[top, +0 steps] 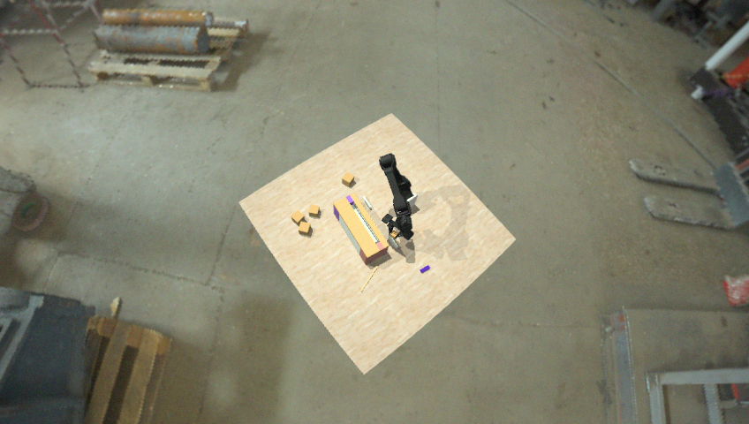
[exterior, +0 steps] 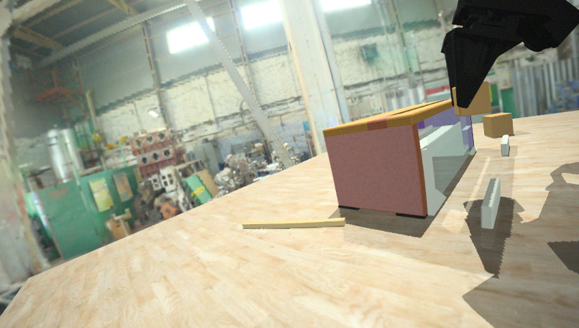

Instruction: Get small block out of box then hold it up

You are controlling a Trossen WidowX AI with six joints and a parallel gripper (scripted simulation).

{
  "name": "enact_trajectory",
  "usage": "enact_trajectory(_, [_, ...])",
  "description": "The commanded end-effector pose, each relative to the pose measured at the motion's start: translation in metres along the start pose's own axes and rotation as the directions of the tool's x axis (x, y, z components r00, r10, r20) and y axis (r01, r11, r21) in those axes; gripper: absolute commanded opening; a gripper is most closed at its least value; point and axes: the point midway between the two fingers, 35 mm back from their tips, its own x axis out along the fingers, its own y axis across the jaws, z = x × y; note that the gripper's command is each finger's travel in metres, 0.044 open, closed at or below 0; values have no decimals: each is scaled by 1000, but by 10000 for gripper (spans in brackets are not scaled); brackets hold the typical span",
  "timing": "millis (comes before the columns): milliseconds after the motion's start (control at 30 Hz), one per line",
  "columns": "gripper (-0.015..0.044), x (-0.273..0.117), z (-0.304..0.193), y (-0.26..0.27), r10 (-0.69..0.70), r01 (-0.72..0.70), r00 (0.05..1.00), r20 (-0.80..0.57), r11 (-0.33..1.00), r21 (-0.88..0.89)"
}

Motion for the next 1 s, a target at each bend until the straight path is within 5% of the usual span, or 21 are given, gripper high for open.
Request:
enact_trajectory(0, [0, -22, -2, 3, -58, 55, 998, -22, 992, -110])
enact_trajectory(267, [0, -49, 0, 9, -138, 120, 989, -46, 953, -280])
enact_trajectory(967, [0, -50, 1, 9, -140, 121, 989, -46, 951, -284])
